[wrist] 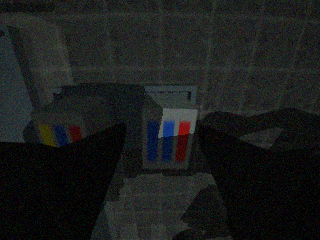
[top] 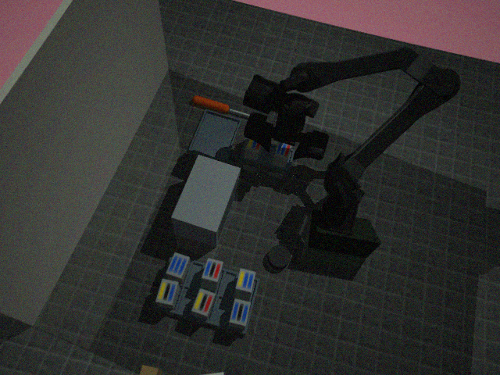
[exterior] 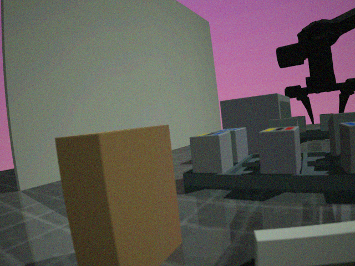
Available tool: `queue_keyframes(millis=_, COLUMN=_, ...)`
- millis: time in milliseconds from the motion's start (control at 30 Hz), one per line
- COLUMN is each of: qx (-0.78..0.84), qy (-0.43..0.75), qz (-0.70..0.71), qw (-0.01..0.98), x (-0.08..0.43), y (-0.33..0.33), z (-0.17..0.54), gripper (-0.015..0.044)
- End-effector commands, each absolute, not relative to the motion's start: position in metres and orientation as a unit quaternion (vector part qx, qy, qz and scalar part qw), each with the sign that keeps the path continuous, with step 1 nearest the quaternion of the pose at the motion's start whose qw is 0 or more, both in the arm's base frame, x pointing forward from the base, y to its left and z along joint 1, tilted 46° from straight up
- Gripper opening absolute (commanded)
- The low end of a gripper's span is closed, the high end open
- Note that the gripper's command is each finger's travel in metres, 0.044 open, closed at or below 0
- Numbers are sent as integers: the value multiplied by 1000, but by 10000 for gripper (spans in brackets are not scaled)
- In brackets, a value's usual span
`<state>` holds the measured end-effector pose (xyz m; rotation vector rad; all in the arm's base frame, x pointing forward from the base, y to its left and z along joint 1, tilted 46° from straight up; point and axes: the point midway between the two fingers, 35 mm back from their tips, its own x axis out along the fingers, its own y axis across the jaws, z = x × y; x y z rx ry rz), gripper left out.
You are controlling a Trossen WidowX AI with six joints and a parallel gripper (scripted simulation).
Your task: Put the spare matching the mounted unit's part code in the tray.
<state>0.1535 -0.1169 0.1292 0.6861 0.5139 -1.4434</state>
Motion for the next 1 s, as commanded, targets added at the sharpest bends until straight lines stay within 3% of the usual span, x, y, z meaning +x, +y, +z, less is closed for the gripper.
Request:
queue_keyframes(millis=0, qx=302, qy=228, qz=-641, qw=668, x=152, y=-123, z=124, gripper=300)
queue_keyframes(millis=433, qx=300, qy=226, qz=-642, qw=669, x=151, y=-128, z=121, gripper=300)
queue_keyframes(millis=633, qx=300, qy=224, qz=-642, qw=669, x=152, y=-127, z=122, gripper=142)
queue_keyframes(millis=867, qx=300, qy=224, qz=-642, qw=669, x=152, y=-127, z=122, gripper=96)
queue_keyframes(millis=967, qx=300, qy=224, qz=-642, qw=669, x=152, y=-127, z=122, gripper=17)
